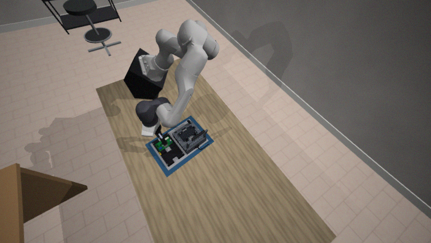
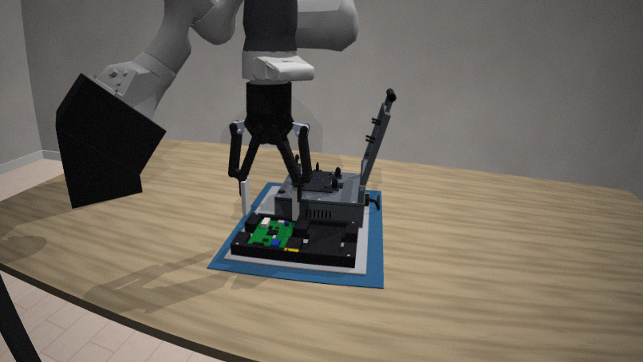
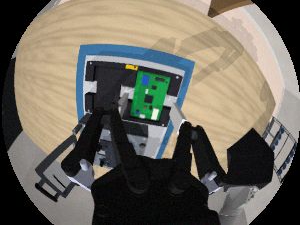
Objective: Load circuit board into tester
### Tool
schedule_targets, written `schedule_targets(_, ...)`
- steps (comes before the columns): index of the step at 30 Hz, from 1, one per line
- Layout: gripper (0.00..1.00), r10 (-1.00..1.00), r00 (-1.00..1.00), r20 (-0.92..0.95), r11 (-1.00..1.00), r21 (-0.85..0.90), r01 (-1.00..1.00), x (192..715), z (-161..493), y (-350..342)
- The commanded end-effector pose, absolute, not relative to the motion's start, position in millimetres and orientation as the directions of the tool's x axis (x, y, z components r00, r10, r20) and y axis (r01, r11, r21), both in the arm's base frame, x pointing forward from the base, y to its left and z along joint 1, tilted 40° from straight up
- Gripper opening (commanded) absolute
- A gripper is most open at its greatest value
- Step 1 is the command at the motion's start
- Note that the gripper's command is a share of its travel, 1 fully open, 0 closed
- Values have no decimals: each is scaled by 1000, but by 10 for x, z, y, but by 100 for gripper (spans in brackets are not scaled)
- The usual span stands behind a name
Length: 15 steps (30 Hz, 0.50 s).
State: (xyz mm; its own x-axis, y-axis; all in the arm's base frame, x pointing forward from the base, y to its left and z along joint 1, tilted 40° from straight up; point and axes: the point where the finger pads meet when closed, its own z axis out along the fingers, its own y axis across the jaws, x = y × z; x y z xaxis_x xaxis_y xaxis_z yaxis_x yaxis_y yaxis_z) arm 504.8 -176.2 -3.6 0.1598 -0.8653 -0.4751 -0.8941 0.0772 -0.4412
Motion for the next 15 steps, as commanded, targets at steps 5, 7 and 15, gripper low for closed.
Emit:
schedule_targets(5, 58, -868, 166, -468, 70, -446, -892, 5102, -102, -1716)
schedule_targets(7, 58, -868, 166, -468, 70, -446, -892, 5116, -126, -1700)
schedule_targets(15, 58, -868, 166, -468, 70, -446, -892, 5164, -209, -1643)
